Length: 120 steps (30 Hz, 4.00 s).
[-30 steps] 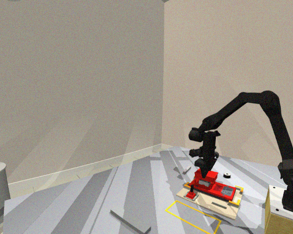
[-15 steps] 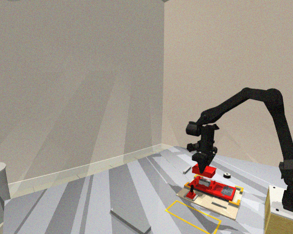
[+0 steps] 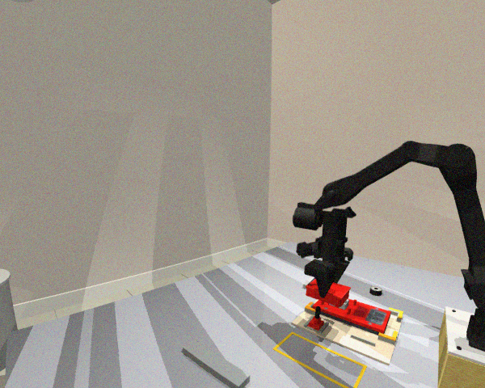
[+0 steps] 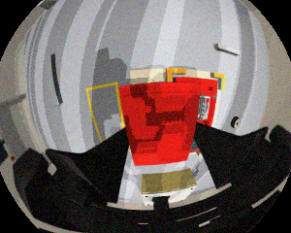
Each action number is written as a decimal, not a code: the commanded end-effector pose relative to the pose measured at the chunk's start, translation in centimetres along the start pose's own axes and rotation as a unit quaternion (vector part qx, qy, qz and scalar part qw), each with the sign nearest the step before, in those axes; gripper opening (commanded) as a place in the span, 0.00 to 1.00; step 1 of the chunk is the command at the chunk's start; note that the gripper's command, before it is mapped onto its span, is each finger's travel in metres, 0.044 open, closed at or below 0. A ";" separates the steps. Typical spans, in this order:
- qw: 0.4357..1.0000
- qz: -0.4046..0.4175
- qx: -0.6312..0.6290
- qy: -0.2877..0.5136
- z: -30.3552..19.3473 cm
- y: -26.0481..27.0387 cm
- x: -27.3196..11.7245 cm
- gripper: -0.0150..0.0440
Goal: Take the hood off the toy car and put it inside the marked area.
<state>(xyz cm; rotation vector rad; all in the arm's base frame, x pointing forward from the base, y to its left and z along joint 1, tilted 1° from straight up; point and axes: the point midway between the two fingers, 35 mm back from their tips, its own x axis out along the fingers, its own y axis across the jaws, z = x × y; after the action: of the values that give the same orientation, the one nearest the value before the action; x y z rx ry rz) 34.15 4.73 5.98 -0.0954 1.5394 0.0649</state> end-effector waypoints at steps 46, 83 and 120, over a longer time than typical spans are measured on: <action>1.000 0.005 0.002 0.005 -3.7 11.8 1.2 0.25; 1.000 0.005 0.002 0.005 -3.7 11.9 4.3 0.25; 1.000 0.005 0.002 0.005 -4.0 11.9 7.3 0.25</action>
<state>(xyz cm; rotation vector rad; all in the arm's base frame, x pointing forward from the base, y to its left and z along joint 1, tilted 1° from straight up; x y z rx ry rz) 29.33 15.99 -1.34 -0.0878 1.5444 0.0678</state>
